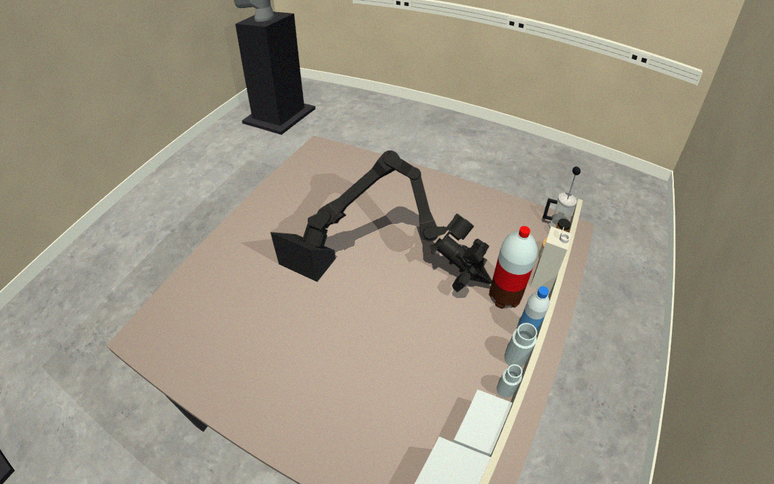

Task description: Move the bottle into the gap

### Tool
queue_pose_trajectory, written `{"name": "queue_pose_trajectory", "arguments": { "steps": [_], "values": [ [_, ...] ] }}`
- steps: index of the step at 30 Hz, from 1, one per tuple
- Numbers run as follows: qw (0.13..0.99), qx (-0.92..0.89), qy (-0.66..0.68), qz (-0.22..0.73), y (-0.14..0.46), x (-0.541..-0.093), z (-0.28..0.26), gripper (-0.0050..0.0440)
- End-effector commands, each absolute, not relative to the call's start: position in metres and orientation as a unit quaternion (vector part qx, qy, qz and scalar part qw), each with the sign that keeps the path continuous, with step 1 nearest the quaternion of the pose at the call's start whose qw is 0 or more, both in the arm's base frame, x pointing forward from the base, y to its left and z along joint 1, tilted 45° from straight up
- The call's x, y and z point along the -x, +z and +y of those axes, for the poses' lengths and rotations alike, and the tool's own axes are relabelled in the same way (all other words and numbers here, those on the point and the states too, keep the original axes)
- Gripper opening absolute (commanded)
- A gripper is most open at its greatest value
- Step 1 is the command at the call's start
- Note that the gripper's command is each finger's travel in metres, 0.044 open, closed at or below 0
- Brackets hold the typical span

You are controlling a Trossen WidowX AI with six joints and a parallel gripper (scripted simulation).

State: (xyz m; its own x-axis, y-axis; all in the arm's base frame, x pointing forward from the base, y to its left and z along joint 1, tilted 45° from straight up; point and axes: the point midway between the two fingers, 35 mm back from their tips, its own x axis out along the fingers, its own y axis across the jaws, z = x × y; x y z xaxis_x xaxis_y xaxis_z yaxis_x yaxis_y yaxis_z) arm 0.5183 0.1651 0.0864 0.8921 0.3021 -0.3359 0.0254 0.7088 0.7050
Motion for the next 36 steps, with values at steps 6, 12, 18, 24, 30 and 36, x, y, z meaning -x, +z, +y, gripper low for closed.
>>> {"name": "queue_pose_trajectory", "arguments": {
  "steps": [6, 12, 18, 24, 30, 36],
  "values": [
    [0.9, -0.373, 0.081, 0.209, 0.094, -0.526, 0.164, -0.005],
    [0.9, -0.373, 0.081, 0.209, 0.094, -0.527, 0.164, -0.005],
    [0.9, -0.373, 0.081, 0.209, 0.094, -0.528, 0.164, -0.005],
    [0.9, -0.373, 0.081, 0.21, 0.094, -0.531, 0.164, -0.005],
    [0.9, -0.373, 0.08, 0.209, 0.094, -0.539, 0.164, -0.005],
    [0.9, -0.373, 0.081, 0.21, 0.094, -0.544, 0.164, -0.005]
  ]
}}
